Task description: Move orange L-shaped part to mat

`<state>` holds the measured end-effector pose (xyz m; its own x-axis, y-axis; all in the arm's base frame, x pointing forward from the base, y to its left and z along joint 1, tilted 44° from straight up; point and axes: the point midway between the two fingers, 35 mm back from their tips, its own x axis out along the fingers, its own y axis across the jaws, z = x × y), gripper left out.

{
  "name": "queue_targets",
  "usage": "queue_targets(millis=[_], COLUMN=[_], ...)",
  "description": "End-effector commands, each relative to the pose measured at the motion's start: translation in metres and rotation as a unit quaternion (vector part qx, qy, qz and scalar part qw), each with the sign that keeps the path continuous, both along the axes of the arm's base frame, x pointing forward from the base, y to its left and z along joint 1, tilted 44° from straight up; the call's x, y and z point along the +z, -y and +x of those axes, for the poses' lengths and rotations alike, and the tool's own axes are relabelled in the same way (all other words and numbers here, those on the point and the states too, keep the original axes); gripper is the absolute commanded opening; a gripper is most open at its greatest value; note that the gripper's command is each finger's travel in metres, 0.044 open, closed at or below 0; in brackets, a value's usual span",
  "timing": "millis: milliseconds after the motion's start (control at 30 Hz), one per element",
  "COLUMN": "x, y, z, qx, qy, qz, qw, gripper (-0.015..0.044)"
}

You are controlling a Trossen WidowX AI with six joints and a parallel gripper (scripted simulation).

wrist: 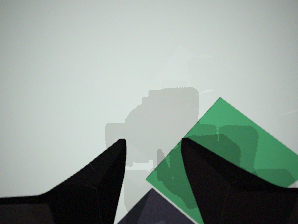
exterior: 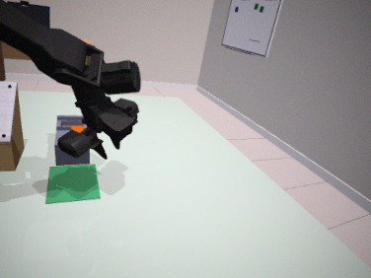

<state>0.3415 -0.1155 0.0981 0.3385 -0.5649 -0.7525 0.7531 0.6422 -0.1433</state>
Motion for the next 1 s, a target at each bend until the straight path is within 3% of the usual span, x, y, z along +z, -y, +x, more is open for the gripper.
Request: queue_targets(millis=[0, 200, 467, 733, 967], x=[-0.041, -0.089, -0.137, -0.143, -0.193], y=[-0.061, -0.139, -0.217, -0.22, -0.172], z=[0.003, -0.016, -0.075, -0.08, -0.079], qx=[0.068, 0.155, 0.246, 0.252, 0.252], qy=[-0.092, -0.227, -0.39, -0.401, -0.401], qz=[0.014, -0.011, -0.115, -0.126, -0.127], qw=[0.993, 0.961, 0.88, 0.872, 0.872], gripper=[0.018, 0.018, 0.018, 0.018, 0.018])
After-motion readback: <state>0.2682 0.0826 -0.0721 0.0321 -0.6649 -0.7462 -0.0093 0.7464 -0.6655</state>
